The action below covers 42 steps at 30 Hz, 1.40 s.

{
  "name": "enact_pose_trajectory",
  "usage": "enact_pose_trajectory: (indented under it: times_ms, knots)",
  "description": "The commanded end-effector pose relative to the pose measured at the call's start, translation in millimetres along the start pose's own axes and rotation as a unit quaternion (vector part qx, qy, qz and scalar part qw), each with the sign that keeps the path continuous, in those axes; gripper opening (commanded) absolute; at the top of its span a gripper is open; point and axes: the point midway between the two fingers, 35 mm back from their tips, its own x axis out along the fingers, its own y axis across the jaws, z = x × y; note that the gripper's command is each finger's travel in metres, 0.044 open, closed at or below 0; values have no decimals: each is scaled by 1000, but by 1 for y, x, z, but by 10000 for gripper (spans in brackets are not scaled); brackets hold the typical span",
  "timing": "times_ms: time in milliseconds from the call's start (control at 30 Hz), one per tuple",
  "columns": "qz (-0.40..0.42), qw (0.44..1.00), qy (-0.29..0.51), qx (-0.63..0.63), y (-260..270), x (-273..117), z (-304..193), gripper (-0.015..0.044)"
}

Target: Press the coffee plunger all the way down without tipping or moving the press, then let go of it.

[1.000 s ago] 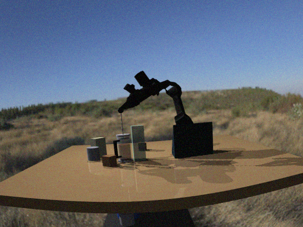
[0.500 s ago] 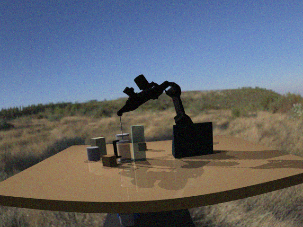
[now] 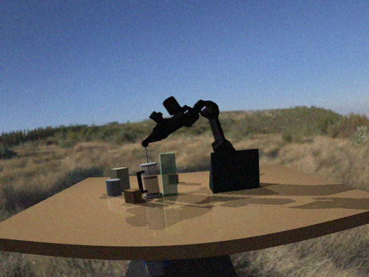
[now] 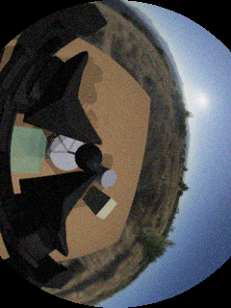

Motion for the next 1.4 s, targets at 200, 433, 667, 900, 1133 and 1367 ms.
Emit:
enact_pose_trajectory:
  times_ms: [200,433,667,900,1133,1367]
  knots:
    - [1,1000,21,-16,1,15,-33,119]
    - [0,1000,20,-17,0,21,-42,119]
    - [-1,1000,19,-18,-1,29,-50,119]
    - [-2,1000,18,-18,-1,33,-49,119]
    - [-2,1000,18,-18,-1,35,-47,119]
    - [-2,1000,18,-17,0,35,-47,119]
